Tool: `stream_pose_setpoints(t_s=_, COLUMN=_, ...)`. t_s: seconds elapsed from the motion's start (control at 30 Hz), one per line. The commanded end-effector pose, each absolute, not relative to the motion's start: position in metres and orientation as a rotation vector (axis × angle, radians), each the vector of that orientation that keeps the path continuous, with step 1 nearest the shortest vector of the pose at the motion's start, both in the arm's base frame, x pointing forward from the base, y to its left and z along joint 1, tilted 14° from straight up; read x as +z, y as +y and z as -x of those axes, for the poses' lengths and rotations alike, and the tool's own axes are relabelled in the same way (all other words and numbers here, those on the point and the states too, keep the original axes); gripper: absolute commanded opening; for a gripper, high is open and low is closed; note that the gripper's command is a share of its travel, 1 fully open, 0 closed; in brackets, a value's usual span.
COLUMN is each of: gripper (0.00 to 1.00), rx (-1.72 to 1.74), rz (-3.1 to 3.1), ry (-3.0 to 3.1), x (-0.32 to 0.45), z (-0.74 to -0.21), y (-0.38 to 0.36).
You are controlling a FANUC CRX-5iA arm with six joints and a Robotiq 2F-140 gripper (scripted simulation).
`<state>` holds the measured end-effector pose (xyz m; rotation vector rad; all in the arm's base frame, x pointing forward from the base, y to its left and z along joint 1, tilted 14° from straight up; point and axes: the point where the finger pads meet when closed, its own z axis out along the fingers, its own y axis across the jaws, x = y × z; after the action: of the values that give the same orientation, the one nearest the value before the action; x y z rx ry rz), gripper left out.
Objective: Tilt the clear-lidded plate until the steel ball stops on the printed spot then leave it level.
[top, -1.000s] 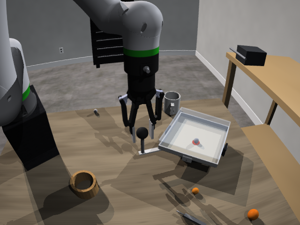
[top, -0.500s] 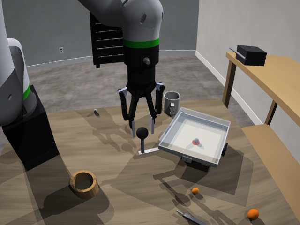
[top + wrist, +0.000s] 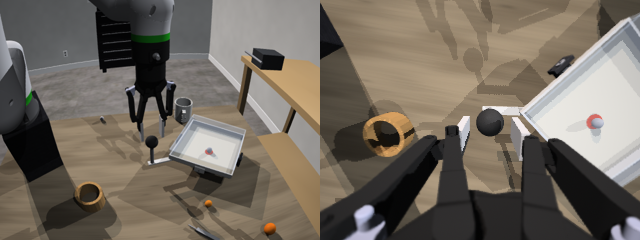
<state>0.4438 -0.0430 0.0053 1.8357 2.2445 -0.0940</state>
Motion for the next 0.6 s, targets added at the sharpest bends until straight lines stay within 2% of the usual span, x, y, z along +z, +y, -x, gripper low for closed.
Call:
stream_pose_setpoints(t_s=0.0, gripper=0.42, rx=-0.094, rz=-1.835, ry=2.244, x=0.0082, z=-0.4436, y=-0.0423)
stream_pose_setpoints(t_s=0.47, gripper=0.42, rx=-0.094, rz=-1.835, ry=2.244, x=0.0118, z=-0.4430, y=-0.0416)
stream_pose_setpoints(t_s=0.5, gripper=1.00, rx=-0.094, rz=-1.835, ry=2.244, x=0.0118, z=-0.4430, y=-0.0416)
stream_pose_setpoints(t_s=0.57, gripper=1.00, rx=-0.094, rz=-1.835, ry=2.244, x=0.0118, z=-0.4430, y=-0.0416)
